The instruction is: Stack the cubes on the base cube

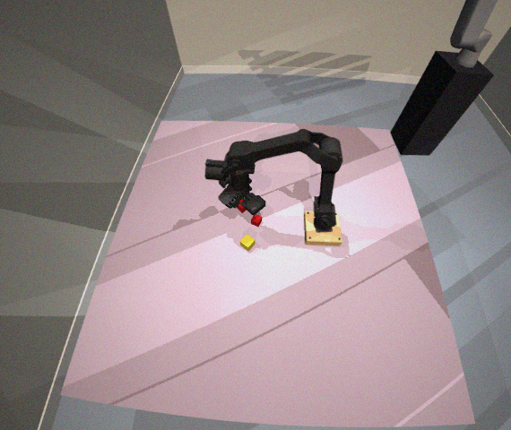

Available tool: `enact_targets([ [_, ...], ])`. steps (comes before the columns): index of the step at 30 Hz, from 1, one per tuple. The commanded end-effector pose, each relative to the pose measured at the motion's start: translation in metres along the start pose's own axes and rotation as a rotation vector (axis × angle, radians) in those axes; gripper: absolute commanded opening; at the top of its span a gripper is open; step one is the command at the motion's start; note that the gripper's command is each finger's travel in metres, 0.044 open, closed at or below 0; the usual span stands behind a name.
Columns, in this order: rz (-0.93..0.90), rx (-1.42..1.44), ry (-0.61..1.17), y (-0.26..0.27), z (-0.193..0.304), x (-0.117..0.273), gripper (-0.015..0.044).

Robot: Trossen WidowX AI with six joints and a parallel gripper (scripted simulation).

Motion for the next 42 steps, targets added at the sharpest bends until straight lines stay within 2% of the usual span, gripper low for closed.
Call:
enact_targets([
  [1,-0.004,-0.069,-0.003,0.007,-0.012,-0.003,0.0105],
  [33,-0.008,-0.622,-0.003,0.066,-0.091,-0.02,0.0105],
  [42,-0.008,-0.634,-0.002,0.068,-0.093,-0.02,0.0105],
])
Point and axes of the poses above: the point midway between the two fingers, 35 mm back from their tips, its own x axis back along the fingers, its own y axis across the jaws, z = x × y, the point moved 7 cm from there along x, back along the fingers, and after that the axes turned 9 degrees about x, right-handed, at the moved point
